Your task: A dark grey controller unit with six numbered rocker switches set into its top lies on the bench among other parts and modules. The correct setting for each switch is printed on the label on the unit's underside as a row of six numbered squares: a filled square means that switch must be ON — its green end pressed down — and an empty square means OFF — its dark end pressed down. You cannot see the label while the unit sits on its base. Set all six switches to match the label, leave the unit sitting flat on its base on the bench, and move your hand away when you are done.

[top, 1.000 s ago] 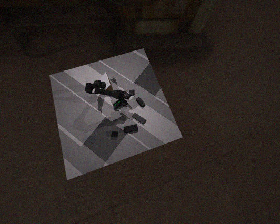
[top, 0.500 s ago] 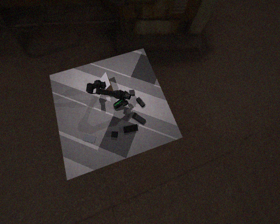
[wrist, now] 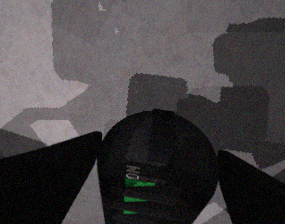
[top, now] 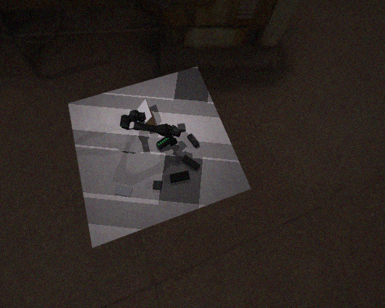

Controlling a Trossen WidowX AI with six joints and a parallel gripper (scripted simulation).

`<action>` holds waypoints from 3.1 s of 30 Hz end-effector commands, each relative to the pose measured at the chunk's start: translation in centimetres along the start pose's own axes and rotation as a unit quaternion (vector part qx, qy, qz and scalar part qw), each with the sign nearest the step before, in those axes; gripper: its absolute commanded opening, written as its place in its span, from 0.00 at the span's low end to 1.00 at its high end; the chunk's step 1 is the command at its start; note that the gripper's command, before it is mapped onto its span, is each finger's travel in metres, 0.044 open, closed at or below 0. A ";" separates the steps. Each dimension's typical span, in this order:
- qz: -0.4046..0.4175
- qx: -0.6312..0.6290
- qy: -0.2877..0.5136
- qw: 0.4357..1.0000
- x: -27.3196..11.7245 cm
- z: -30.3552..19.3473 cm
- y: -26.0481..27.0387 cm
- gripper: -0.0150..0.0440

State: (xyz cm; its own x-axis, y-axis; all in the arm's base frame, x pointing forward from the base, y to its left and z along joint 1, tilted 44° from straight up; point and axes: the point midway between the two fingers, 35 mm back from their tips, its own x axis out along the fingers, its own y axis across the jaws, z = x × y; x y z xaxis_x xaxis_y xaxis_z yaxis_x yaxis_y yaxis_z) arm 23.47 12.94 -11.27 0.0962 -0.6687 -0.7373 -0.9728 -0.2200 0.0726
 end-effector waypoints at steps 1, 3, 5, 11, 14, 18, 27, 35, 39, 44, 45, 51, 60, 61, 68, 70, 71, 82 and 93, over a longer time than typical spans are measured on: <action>0.002 0.001 0.003 1.000 0.4 0.0 0.0 0.83; 0.002 0.001 0.003 1.000 0.6 0.1 0.0 0.83; 0.002 0.001 0.003 1.000 0.7 0.1 0.0 0.83; 0.002 0.001 0.003 1.000 1.1 0.4 0.0 0.83; 0.002 0.001 0.003 1.000 1.3 0.5 0.0 0.83; 0.002 0.001 0.003 1.000 1.6 0.6 0.0 0.83; 0.002 0.001 0.003 1.000 2.2 0.9 0.0 0.83; 0.002 0.001 0.003 1.000 2.8 1.0 0.1 0.83; 0.002 0.001 0.004 1.000 3.1 1.0 0.1 0.83; 0.002 0.001 0.004 1.000 3.5 1.0 0.1 0.83; 0.002 0.001 0.004 1.000 3.6 1.0 0.1 0.83; 0.002 0.001 0.004 1.000 3.9 1.0 0.1 0.83; 0.003 0.003 0.000 1.000 3.8 1.1 0.1 0.87; 0.003 0.003 0.000 1.000 3.8 1.1 0.1 0.92; 0.003 0.003 0.000 1.000 3.8 1.1 0.1 1.00; 0.003 0.003 0.000 1.000 3.8 1.1 0.1 1.00; 0.003 0.003 0.000 1.000 3.8 1.1 0.1 1.00; 0.004 0.002 0.001 1.000 -0.2 -4.9 0.1 1.00; 0.004 0.002 0.001 1.000 -0.2 -4.9 0.1 1.00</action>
State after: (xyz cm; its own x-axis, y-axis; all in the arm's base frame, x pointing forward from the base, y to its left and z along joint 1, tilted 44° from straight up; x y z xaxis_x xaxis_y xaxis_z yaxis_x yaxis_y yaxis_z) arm 24.33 9.67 -8.01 0.0864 -0.6693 -0.7379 -0.9757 -0.2067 0.0733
